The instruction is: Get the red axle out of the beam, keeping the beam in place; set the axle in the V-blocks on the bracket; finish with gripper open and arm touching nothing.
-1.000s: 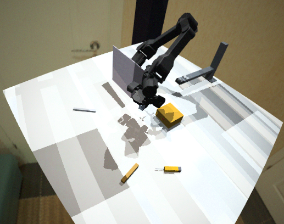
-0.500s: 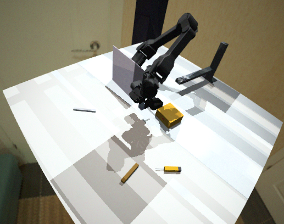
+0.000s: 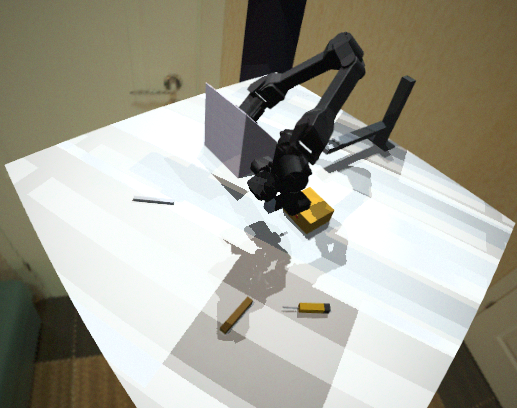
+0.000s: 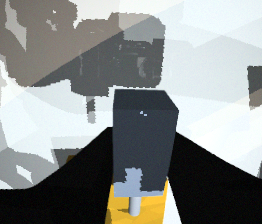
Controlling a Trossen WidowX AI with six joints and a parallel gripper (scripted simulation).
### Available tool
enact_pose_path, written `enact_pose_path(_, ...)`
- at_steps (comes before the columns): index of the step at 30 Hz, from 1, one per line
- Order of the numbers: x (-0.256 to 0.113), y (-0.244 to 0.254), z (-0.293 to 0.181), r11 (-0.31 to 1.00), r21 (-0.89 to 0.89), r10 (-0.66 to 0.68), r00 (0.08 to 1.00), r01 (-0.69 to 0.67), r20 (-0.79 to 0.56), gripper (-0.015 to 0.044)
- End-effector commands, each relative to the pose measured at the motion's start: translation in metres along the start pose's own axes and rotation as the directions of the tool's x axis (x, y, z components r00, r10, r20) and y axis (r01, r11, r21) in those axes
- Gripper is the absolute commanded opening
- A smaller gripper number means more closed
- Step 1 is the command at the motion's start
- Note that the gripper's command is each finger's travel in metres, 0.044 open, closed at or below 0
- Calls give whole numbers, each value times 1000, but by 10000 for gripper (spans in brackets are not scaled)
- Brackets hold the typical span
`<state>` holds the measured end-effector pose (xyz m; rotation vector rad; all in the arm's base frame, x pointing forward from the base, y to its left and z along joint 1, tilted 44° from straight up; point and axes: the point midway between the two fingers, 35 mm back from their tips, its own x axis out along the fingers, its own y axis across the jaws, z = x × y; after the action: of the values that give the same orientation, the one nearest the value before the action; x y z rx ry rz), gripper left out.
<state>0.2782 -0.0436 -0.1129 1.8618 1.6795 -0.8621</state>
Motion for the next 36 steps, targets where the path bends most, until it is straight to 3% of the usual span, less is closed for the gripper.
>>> enact_pose_path(1, 1, 18, -4, 1000, 19, -2, 1000, 3, -8, 0)
enact_pose_path(36, 50, 25, -6, 1000, 25, -2, 1000, 2, -9, 0)
